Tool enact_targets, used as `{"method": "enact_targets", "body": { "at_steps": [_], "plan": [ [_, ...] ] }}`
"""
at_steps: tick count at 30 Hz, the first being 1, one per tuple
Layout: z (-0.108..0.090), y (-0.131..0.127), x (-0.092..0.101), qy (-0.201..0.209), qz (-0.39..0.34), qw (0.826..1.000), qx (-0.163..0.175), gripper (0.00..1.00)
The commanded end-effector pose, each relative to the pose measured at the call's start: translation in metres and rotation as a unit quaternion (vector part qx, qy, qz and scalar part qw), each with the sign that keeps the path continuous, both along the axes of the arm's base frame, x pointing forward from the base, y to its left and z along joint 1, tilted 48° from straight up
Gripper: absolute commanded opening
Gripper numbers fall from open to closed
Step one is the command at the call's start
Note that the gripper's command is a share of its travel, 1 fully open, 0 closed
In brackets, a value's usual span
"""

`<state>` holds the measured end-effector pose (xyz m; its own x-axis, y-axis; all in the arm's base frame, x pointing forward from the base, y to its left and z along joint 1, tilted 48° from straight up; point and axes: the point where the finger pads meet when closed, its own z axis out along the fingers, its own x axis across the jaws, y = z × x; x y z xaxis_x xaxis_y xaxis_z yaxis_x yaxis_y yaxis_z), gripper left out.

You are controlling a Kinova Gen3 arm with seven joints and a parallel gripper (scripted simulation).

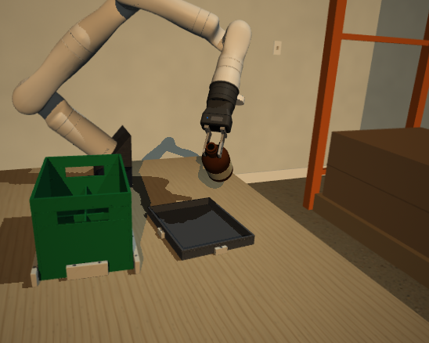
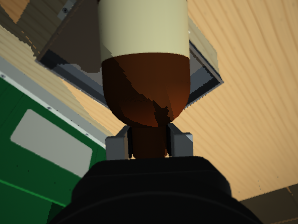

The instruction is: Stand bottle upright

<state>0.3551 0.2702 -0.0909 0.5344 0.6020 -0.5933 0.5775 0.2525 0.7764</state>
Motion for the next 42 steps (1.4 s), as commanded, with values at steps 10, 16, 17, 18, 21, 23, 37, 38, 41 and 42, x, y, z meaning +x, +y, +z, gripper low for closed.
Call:
{"method": "enact_targets", "body": {
  "at_steps": [10,16,17,18,21,23,37,38,41,42],
  "plan": [
    [0.0007,0.0013,0.0001,0.0,0.001,1.0,0.001,0.0],
    [0.0006,0.0012,0.0001,-0.001,0.001,1.0,0.001,0.0],
    [0.0006,0.0012,0.0001,-0.001,0.002,1.0,0.0,0.0],
    [0.0006,0.0012,0.0001,-0.002,0.002,1.0,0.0,0.0],
    [0.0005,0.0011,0.0,-0.004,0.004,1.0,-0.003,0.0],
    [0.0004,0.001,-0.0001,-0.007,0.007,1.0,-0.005,0.0],
    [-0.0002,0.0007,-0.0005,-0.03,0.029,0.999,-0.026,0.0],
    [-0.0002,0.0007,-0.0005,-0.032,0.031,0.999,-0.028,0.0],
    [-0.0002,0.0008,-0.0006,-0.038,0.037,0.998,-0.033,0.0],
    [-0.0002,0.0009,-0.0006,-0.04,0.039,0.998,-0.035,0.0]
  ]
}}
